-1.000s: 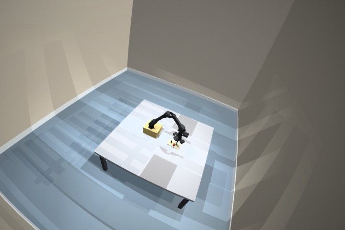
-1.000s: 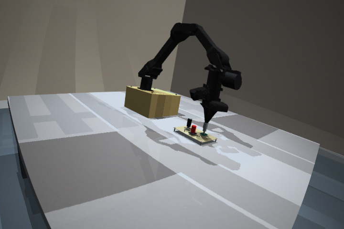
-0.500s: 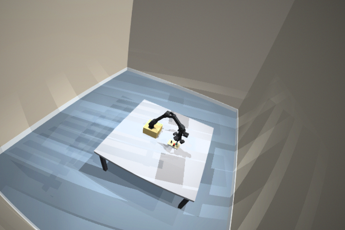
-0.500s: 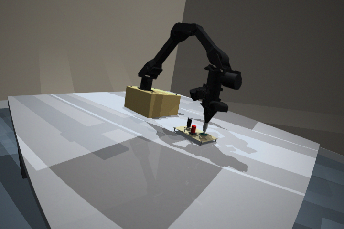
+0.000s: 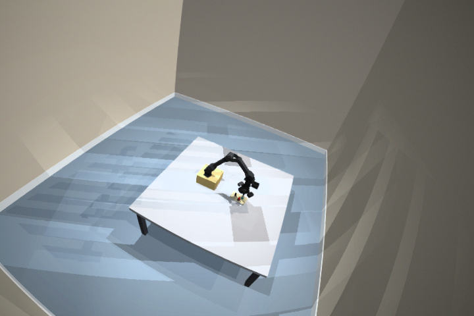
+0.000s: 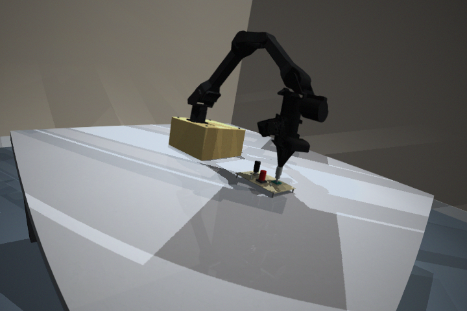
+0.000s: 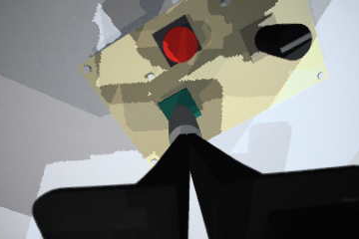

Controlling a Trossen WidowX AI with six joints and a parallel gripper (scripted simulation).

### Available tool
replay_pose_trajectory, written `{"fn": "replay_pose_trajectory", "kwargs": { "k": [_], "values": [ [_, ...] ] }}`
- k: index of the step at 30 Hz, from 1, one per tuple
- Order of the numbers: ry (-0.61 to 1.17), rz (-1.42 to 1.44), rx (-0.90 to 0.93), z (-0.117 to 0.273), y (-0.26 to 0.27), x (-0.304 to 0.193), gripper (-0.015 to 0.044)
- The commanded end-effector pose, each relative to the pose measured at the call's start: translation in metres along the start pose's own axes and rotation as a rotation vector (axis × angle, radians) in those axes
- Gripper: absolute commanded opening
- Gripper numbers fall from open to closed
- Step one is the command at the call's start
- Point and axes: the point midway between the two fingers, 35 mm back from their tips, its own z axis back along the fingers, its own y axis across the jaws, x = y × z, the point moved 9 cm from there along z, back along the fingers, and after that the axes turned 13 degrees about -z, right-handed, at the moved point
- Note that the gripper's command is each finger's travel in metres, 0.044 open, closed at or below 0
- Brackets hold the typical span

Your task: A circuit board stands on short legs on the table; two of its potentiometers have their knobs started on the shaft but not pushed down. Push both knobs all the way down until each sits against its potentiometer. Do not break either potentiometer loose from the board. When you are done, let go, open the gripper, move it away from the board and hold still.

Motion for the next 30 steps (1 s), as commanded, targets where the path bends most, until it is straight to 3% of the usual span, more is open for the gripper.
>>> {"fn": "replay_pose_trajectory", "kwargs": {
  "k": [1,30],
  "values": [
    [-0.003,-0.003,0.006,-0.0028,0.0005,-0.0001,0.0000],
    [-0.003,-0.003,0.006,-0.0073,0.0005,-0.0001,0.0000]
  ]
}}
